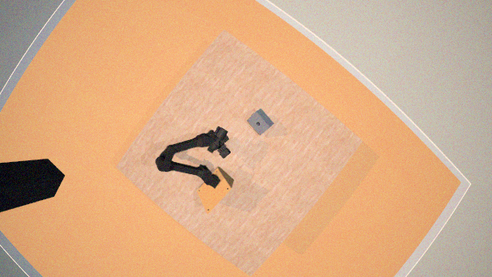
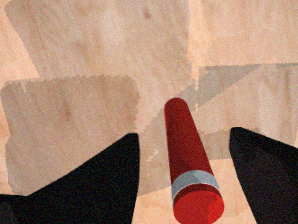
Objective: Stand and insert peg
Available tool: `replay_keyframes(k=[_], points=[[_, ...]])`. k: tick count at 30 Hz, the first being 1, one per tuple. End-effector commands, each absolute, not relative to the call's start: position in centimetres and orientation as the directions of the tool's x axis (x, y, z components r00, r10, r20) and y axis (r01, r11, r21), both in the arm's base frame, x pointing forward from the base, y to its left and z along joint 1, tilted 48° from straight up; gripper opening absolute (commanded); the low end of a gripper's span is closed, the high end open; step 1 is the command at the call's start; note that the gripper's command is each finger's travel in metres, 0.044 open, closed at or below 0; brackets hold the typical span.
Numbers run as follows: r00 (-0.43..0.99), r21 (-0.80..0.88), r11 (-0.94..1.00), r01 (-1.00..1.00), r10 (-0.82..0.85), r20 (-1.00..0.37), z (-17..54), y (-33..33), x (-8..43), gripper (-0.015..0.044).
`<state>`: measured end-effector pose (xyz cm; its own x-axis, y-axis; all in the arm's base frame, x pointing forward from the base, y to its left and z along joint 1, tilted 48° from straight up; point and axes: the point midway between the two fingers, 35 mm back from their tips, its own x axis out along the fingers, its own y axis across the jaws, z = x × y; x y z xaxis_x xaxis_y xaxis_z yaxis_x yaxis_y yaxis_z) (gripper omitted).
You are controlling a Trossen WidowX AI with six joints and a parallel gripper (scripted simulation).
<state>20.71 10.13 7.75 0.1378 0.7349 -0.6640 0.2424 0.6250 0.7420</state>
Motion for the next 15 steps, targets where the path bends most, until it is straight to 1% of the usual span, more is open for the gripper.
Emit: replay_keyframes(k=[1,3,10,15], points=[[0.137,0.743,0.625,0.240,0.736,-0.663,7.77,10.13,20.71,0.0099],[0.137,0.743,0.625,0.240,0.736,-0.663,7.77,10.13,20.71,0.0046],[0.137,0.743,0.625,0.240,0.735,-0.664,7.80,10.09,20.71,0.0000],[0.137,0.738,0.630,0.241,0.731,-0.668,8.28,9.31,20.73,0.0000]])
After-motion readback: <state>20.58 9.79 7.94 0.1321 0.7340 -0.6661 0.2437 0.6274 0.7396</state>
